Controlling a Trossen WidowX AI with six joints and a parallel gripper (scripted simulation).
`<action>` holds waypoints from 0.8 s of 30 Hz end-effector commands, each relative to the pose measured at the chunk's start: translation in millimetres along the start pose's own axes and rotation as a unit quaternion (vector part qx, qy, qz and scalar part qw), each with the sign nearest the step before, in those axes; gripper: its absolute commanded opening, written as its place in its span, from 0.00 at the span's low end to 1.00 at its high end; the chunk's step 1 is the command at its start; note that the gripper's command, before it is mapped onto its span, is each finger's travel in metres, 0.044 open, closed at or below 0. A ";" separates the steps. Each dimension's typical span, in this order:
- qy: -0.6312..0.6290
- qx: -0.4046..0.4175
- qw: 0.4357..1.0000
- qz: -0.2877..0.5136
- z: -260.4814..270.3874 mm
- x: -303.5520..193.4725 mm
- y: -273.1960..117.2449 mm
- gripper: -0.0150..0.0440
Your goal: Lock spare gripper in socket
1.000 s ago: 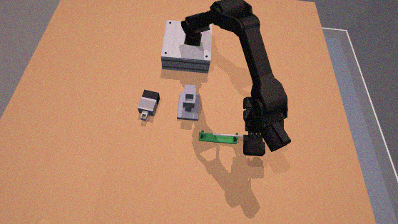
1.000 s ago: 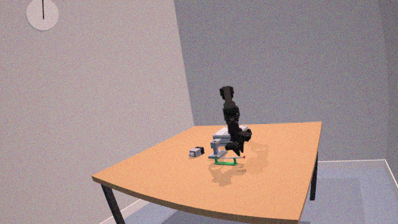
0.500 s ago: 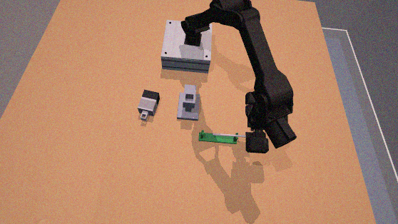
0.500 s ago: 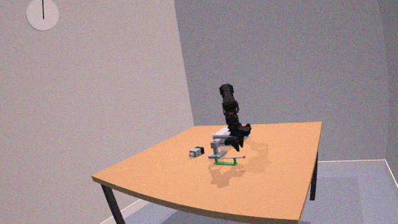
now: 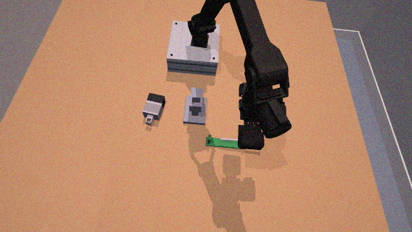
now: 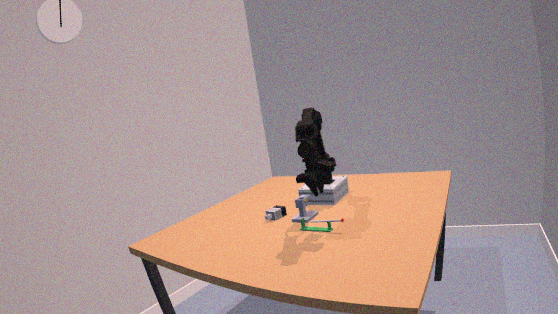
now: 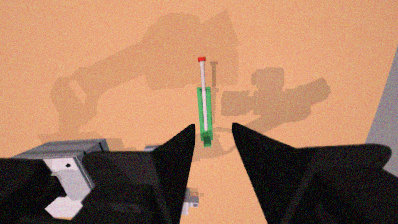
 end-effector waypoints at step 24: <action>-0.010 0.008 1.000 0.008 3.2 -6.8 90.0 0.56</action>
Point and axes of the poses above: the point midway between the two fingers, 35 mm back from their tips, its own y axis out along the fingers, its own z axis across the jaws, x = y × z, the point moved 2 cm from there along -y, back along the fingers, and after that the axes turned 7 degrees about y, right-handed, at the moved point
